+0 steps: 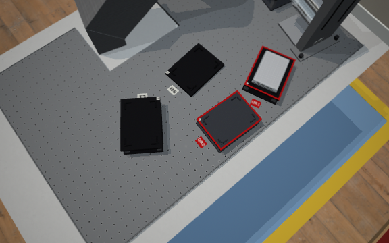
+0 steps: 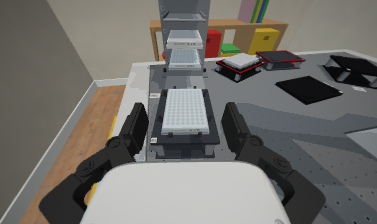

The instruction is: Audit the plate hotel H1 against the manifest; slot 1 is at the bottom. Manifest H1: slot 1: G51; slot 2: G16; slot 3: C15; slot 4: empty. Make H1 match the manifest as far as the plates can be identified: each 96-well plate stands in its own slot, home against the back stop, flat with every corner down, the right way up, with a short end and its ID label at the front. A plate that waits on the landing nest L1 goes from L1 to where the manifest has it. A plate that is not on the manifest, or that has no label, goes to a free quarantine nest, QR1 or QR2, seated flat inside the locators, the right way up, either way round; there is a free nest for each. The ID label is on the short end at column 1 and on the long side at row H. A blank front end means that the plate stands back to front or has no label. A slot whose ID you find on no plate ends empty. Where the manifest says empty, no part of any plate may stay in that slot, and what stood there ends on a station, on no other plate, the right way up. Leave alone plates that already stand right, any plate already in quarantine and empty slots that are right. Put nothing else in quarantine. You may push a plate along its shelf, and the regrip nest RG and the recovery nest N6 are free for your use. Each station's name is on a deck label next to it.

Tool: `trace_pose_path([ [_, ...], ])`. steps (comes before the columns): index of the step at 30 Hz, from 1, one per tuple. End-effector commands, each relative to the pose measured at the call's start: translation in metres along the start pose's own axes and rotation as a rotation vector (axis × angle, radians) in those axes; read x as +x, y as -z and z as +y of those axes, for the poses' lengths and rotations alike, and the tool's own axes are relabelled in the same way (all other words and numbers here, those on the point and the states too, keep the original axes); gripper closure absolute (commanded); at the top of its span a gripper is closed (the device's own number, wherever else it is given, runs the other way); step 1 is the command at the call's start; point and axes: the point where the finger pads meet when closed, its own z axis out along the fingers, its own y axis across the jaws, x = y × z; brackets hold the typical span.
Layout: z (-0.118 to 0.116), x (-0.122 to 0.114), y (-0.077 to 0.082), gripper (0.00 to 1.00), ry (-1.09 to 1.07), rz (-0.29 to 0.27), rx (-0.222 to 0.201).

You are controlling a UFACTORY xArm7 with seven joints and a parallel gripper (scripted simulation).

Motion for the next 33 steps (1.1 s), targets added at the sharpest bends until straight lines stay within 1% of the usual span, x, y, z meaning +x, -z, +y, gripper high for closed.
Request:
trace_pose_path([
  [1,0.0,0.015,-0.001,0.0,-0.002,-0.002,0.0],
  [4,0.0,0.017,-0.001,0.0,-0.002,-0.002,0.0],
  [8,0.0,0.028,-0.002,0.0,-0.002,-0.002,0.0],
  [21,0.0,0.028,-0.002,0.0,-0.002,-0.002,0.0],
  [33,0.0,0.027,-0.002,0.0,-0.002,-0.202,0.001],
])
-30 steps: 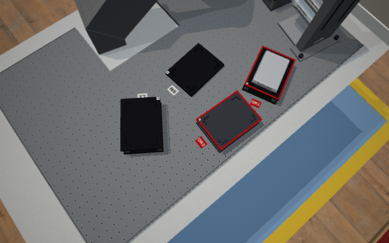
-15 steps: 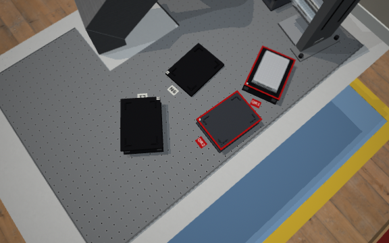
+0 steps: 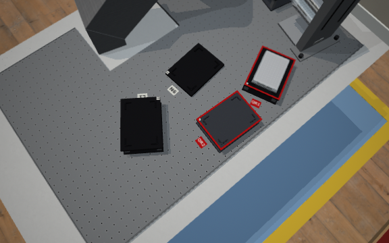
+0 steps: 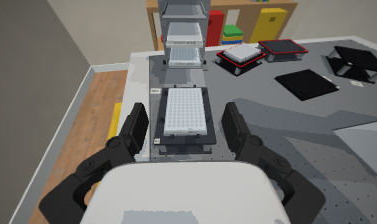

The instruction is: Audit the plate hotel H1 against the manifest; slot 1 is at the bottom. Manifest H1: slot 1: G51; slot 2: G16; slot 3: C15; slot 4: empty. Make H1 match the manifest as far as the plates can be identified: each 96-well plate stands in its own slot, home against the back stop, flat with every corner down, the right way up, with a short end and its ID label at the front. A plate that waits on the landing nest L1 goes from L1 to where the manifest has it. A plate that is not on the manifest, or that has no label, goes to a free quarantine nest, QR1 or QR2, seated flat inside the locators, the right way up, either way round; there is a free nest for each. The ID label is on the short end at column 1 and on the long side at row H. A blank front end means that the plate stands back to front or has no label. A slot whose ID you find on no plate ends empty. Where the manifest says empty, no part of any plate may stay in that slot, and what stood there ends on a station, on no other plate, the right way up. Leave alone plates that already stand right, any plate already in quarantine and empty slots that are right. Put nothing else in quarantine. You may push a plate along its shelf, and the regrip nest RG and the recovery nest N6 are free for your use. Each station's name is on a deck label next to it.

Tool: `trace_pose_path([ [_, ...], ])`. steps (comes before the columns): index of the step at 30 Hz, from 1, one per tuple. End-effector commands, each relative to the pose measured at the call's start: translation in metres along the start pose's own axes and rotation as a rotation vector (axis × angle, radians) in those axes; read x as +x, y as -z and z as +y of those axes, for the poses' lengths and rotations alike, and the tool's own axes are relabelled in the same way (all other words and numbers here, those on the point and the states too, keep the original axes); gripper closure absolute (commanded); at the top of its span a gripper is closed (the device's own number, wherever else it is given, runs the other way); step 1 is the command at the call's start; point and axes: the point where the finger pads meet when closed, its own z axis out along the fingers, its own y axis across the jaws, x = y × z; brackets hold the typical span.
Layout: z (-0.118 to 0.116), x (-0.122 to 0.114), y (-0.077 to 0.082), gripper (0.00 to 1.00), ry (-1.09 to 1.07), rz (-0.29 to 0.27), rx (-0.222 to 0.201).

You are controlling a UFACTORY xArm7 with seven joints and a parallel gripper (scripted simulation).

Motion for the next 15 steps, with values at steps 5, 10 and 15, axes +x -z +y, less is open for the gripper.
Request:
trace_pose_path([
  [5,-0.0005,0.0009,0.0003,0.0,-0.001,-0.122,0.002],
  [10,-0.0005,0.0009,0.0003,0.0,-0.001,-0.206,0.002],
  [15,-0.0006,0.0008,0.0003,0.0,-0.001,-0.289,0.002],
])
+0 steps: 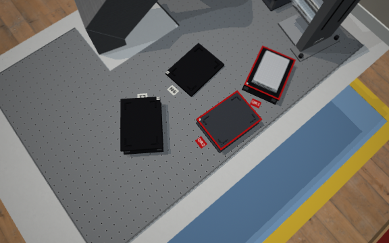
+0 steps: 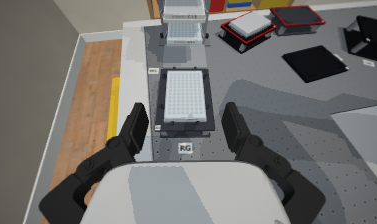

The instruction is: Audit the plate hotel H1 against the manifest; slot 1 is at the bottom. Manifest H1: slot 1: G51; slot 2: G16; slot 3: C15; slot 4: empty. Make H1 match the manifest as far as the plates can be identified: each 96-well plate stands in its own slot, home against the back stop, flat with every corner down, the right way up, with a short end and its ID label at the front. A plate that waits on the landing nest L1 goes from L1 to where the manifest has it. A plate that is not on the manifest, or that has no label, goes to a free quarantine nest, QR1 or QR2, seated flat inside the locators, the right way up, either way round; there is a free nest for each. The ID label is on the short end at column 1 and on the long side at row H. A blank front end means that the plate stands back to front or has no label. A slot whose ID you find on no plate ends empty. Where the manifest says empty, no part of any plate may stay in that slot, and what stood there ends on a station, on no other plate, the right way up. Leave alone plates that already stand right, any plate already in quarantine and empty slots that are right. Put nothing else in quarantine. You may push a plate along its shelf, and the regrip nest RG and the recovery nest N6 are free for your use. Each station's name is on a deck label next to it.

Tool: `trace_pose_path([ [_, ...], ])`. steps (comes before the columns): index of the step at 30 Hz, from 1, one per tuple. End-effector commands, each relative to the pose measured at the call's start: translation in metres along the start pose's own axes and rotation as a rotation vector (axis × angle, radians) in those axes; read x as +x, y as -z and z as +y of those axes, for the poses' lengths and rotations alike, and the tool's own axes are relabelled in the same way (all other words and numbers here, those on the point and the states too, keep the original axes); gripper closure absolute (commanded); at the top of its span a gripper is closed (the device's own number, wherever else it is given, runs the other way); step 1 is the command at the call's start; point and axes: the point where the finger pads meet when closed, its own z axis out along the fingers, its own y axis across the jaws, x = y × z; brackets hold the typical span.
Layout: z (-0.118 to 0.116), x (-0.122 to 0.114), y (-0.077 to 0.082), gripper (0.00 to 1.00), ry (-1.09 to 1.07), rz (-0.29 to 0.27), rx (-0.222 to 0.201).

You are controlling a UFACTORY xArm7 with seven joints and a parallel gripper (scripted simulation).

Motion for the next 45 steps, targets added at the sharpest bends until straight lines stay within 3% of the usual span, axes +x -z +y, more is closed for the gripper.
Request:
trace_pose_path([
  [1,-0.0006,0.0008,0.0006,0.0,-0.001,-0.09,0.002],
  [5,-0.0007,0.0007,0.0006,0.0,-0.001,-0.157,0.002],
  [7,-0.0007,0.0007,0.0006,0.0,-0.001,-0.157,0.002],
  [22,-0.0008,0.0006,0.0007,0.0,-0.001,-0.406,0.003],
  [24,-0.0008,0.0006,0.0007,0.0,-0.001,-0.406,0.003],
  [39,-0.0009,0.0006,0.0008,0.0,0.0,-0.656,0.003],
  [41,-0.0009,0.0006,0.0008,0.0,0.0,-0.656,0.003],
  [45,-0.001,0.0007,0.0008,0.0,0.0,-0.723,0.003],
])
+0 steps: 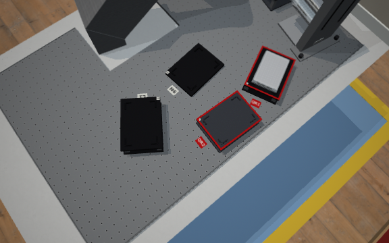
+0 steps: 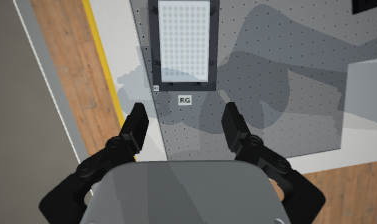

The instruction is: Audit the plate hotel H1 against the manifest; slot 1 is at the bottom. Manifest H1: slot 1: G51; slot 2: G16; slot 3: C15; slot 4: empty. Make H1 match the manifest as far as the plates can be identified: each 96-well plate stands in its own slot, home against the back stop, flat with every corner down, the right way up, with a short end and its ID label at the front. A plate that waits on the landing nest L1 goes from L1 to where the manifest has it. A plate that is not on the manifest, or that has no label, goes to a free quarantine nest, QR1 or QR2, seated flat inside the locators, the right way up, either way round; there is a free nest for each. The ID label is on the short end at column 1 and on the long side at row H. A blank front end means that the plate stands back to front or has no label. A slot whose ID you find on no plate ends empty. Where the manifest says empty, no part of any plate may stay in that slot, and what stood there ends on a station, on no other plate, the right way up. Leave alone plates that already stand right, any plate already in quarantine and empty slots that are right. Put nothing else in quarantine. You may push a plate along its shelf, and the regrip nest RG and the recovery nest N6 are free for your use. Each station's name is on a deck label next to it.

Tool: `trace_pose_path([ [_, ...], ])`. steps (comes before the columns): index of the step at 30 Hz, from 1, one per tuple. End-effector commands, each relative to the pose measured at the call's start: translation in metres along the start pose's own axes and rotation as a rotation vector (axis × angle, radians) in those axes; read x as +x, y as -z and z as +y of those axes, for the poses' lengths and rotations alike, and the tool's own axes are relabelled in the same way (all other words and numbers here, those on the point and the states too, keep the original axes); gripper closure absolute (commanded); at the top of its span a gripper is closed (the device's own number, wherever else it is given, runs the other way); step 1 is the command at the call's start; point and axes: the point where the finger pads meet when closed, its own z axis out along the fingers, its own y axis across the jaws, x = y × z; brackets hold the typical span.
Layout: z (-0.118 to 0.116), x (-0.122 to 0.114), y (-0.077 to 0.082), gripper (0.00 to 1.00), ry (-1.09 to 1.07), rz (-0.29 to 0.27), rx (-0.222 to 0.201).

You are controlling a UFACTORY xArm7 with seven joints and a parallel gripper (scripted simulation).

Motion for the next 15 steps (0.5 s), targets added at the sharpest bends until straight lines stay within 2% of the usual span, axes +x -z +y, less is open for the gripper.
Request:
trace_pose_path([
  [1,-0.0012,0.0,0.0012,0.0,0.0,-0.082,0.003],
  [11,-0.0013,0.0001,0.0013,0.0,0.001,-0.248,0.004],
  [13,-0.0013,0.0001,0.0013,0.0,0.001,-0.248,0.004],
  [15,-0.0014,0.0002,0.0013,0.0,0.001,-0.282,0.004],
])
